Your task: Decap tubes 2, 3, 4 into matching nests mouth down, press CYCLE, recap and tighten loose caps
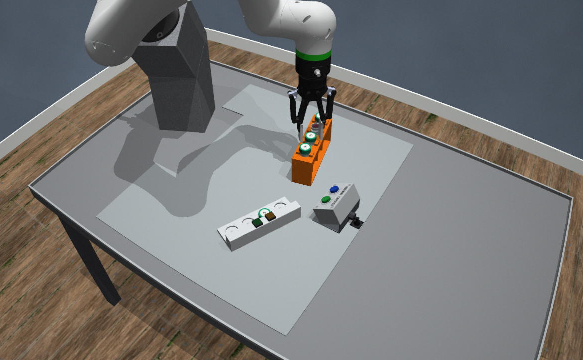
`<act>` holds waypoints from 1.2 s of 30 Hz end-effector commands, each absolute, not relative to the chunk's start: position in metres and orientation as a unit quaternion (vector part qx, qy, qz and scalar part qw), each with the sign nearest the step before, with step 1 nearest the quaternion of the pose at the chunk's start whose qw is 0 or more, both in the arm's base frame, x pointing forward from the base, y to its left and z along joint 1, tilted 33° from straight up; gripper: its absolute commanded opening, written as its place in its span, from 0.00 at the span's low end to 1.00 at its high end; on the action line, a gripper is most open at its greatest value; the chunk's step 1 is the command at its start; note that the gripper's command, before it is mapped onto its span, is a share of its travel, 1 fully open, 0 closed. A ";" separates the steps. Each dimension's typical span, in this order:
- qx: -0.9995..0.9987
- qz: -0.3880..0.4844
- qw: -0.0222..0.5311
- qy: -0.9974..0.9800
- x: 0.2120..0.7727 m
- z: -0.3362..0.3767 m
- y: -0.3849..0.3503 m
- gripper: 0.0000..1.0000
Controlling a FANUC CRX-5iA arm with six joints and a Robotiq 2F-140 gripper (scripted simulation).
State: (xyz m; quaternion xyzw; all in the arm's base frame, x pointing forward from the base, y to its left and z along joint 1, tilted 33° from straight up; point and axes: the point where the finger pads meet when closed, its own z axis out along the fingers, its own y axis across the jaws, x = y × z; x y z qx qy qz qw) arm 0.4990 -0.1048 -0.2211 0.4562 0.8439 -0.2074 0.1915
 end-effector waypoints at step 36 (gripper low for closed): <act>0.817 -0.084 0.269 0.503 0.499 -0.221 -0.105 0.00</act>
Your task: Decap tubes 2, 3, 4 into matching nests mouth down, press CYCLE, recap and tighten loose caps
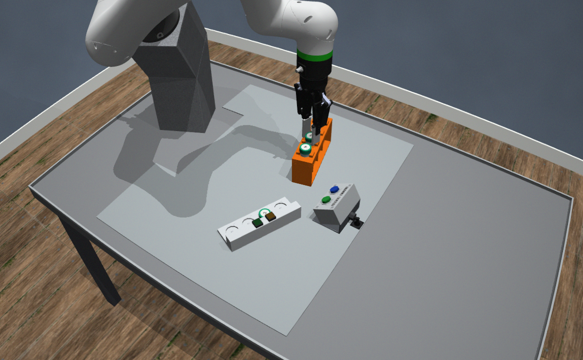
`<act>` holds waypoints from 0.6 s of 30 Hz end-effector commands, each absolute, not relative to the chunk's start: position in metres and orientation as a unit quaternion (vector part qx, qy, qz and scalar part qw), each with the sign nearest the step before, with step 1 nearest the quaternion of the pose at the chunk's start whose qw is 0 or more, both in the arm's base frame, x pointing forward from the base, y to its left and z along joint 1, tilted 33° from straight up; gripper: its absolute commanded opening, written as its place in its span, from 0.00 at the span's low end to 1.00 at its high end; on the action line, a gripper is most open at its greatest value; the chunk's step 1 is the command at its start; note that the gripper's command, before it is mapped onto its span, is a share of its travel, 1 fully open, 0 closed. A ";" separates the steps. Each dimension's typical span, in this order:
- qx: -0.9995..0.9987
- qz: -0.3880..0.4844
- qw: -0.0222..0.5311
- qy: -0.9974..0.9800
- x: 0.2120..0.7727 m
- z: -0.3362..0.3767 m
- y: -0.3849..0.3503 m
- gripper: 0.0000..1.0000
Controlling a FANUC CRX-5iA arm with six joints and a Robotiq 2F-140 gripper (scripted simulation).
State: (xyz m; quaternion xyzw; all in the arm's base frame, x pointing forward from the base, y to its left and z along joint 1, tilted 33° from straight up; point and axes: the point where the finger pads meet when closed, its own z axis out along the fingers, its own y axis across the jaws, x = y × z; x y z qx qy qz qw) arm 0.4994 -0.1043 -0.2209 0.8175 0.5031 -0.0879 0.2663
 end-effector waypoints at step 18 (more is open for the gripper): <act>0.733 -0.123 0.254 0.619 0.499 -0.221 -0.104 0.00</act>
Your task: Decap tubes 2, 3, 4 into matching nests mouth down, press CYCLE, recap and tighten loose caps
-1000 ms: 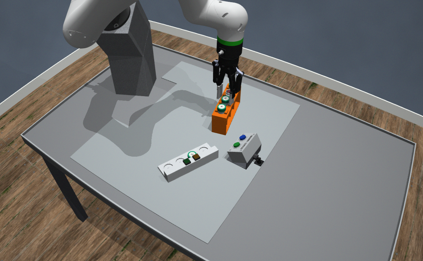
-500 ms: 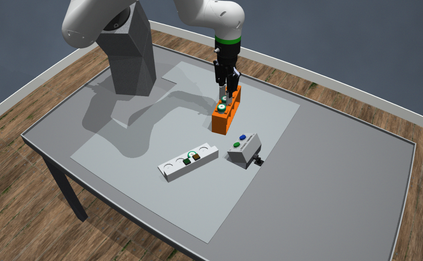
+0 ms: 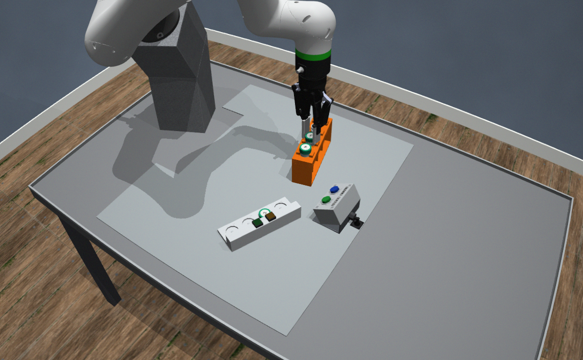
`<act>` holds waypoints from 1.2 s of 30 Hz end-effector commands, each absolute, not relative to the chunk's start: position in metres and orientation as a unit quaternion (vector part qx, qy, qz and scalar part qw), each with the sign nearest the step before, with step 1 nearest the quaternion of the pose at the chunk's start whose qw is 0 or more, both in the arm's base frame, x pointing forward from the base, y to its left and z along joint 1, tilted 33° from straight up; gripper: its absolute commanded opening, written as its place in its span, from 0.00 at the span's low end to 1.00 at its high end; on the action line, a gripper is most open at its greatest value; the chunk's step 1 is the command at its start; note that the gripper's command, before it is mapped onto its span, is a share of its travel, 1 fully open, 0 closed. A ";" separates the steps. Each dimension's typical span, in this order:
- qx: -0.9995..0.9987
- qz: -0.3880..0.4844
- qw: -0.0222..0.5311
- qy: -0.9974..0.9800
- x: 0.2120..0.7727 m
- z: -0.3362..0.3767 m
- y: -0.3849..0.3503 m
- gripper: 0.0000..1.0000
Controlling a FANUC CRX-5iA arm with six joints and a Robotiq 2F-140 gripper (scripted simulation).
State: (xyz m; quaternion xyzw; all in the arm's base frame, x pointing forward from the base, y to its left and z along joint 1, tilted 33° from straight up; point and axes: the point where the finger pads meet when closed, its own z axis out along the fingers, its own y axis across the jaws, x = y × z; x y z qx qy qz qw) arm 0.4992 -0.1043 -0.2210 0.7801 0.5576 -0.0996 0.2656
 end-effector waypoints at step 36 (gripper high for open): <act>0.456 -0.207 0.191 0.844 0.499 -0.220 -0.104 0.35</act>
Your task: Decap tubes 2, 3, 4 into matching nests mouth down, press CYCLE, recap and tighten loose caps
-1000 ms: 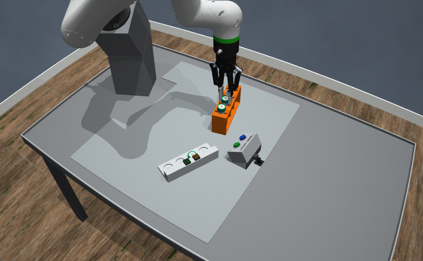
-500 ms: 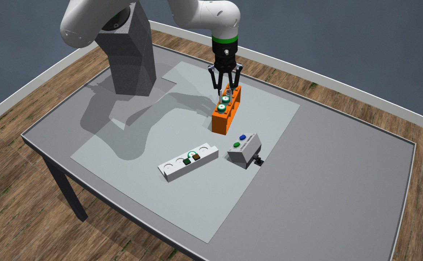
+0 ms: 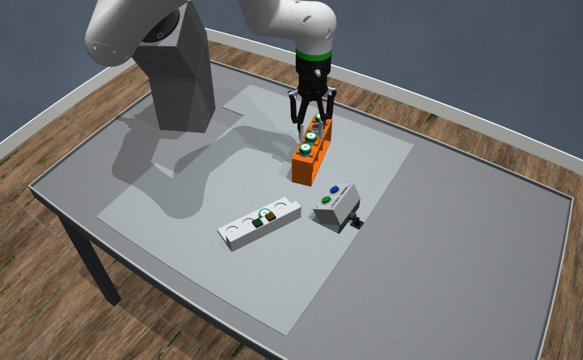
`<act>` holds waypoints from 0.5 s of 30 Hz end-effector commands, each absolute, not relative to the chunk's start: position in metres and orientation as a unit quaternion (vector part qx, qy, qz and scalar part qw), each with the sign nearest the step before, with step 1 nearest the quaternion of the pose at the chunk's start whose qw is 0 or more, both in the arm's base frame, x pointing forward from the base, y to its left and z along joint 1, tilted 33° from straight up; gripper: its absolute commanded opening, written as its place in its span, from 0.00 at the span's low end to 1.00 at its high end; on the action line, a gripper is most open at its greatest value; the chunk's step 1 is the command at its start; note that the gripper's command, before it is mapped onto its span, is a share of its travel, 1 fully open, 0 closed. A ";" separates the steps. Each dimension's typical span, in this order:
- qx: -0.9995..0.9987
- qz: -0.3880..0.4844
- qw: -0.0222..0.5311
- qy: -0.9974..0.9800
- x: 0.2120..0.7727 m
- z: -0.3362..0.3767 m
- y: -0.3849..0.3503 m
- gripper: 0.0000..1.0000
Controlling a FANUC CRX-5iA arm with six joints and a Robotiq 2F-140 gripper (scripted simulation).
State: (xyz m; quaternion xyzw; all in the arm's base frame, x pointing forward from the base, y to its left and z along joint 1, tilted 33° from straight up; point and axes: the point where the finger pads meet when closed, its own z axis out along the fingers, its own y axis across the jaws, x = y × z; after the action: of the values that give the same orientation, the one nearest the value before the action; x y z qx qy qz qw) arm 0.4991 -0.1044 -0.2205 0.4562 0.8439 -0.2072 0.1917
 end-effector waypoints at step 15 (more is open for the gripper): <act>0.680 -0.144 0.243 0.677 0.499 -0.220 -0.104 0.35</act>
State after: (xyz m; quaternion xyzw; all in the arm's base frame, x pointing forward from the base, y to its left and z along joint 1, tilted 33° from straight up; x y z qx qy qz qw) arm 0.4992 -0.1042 -0.2205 0.6044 0.7477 -0.1729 0.2139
